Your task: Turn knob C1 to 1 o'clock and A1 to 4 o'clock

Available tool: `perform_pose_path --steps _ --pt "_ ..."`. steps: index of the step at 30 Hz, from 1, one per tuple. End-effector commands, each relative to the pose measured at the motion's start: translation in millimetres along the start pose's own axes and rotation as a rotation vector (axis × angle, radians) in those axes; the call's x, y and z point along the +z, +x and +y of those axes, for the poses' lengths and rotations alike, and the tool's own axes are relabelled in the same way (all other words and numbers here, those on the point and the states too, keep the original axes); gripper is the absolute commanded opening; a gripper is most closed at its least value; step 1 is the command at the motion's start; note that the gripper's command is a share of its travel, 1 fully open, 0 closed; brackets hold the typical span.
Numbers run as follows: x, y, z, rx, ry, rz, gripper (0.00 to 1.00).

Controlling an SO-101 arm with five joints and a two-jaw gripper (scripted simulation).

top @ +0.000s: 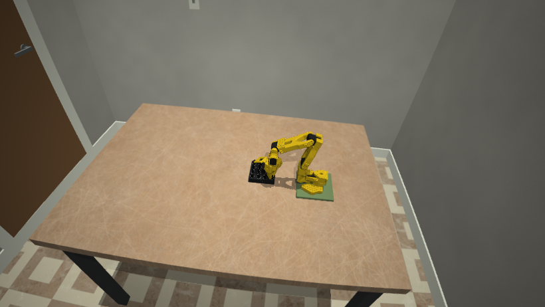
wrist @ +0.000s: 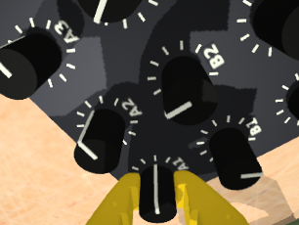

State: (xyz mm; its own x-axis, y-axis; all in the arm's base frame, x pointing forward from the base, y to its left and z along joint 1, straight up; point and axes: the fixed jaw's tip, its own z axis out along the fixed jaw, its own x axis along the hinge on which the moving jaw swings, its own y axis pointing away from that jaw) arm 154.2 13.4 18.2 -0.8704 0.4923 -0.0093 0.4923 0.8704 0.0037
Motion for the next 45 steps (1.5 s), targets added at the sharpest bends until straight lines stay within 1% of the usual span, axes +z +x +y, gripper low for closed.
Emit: perform_pose_path --steps 1,14,20,26,28,43,45 --pt "0.8 4.0 0.9 -0.004 0.004 0.009 0.07" --pt "0.7 4.3 1.4 -0.004 0.004 0.009 0.08" --pt "-1.3 4.0 1.5 -0.004 0.004 0.009 0.08" --pt "-6.9 3.4 1.9 -0.004 0.004 0.009 0.08" --pt "-6.9 3.4 1.9 -0.004 0.004 0.009 0.08" --pt "-29.0 3.2 2.0 -0.004 0.004 0.009 0.08" --pt "-29.0 3.2 2.0 -0.004 0.004 0.009 0.08"
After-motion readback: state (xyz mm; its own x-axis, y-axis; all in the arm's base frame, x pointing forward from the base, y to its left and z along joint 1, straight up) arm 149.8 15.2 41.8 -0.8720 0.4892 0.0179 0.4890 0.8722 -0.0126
